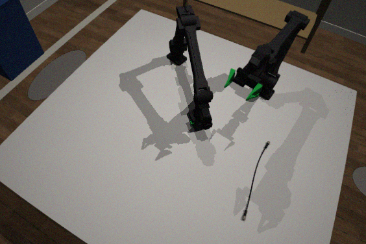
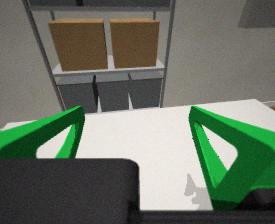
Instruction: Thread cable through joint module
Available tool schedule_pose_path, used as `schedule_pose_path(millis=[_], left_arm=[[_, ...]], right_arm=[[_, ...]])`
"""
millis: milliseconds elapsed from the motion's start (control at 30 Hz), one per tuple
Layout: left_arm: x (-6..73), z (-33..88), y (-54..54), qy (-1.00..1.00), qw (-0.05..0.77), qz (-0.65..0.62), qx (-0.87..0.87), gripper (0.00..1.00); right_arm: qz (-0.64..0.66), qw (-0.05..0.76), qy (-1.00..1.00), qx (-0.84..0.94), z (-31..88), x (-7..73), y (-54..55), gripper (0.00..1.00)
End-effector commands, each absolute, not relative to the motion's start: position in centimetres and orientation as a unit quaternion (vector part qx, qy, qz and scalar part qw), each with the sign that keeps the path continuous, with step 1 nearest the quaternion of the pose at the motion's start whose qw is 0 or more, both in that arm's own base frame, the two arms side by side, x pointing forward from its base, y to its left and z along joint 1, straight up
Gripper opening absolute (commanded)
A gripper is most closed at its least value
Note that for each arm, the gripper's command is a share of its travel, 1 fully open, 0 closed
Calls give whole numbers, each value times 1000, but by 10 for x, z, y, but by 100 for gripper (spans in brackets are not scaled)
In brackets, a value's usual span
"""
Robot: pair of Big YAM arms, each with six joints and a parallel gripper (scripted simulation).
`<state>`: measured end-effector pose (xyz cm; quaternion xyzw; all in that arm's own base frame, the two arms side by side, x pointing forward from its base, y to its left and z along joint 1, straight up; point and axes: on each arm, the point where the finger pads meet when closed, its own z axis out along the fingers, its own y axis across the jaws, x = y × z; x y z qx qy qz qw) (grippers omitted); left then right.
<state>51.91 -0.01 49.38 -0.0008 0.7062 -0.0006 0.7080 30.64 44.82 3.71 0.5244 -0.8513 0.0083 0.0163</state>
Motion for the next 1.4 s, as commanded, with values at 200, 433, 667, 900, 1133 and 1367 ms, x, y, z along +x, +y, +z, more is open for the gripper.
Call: schedule_pose_path(millis=[200,433,667,900,1133,1367], left_arm=[[518,506,-3,694,720,3,6,100],[518,506,-3,694,720,3,6,100],[518,506,-3,694,720,3,6,100],[518,506,-3,694,720,3,6,100],[518,506,-3,694,720,3,6,100],[518,506,-3,694,720,3,6,100]], right_arm=[[-27,-63,-824,562,111,327,482,70],[-25,-64,-809,584,111,329,480,70],[-24,-65,-797,600,111,330,479,70],[-23,-64,-789,610,111,332,477,70],[-23,-63,-790,610,111,332,476,70],[-23,-62,-790,610,112,332,475,70]])
